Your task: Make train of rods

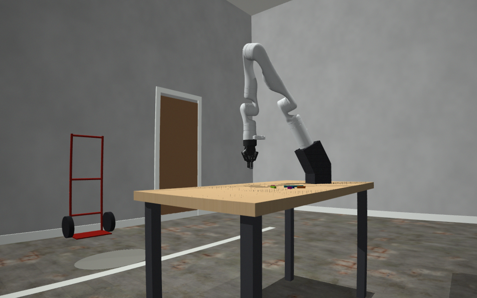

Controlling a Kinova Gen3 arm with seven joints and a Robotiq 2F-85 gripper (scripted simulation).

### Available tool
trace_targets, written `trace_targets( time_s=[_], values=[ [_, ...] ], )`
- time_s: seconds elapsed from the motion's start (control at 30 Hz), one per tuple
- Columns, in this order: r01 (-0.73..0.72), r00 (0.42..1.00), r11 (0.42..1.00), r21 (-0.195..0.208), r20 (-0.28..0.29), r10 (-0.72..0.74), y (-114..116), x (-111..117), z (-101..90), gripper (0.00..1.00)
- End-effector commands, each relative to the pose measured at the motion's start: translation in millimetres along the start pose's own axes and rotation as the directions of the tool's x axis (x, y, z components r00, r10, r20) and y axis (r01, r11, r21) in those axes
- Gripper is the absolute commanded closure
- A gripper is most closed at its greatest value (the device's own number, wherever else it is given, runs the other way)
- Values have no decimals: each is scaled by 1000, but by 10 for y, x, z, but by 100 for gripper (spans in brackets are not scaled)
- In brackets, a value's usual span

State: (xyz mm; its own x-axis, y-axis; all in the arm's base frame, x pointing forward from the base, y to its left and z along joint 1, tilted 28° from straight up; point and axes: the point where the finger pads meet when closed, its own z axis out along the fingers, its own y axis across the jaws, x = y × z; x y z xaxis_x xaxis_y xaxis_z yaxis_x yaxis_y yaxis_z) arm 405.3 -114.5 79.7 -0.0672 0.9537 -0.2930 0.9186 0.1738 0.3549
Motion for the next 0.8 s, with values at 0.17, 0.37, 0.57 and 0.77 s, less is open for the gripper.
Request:
trace_targets(
  time_s=[0.17,0.37,0.57,0.77],
  values=[
    [-3,1000,1000,-18,-7,3,65,20,-64,95],
    [-3,1000,1000,-18,-7,2,66,21,-64,95],
    [108,994,994,-18,-11,-108,118,318,-45,95],
    [277,961,961,-20,-10,-277,153,763,-38,95]
  ],
)
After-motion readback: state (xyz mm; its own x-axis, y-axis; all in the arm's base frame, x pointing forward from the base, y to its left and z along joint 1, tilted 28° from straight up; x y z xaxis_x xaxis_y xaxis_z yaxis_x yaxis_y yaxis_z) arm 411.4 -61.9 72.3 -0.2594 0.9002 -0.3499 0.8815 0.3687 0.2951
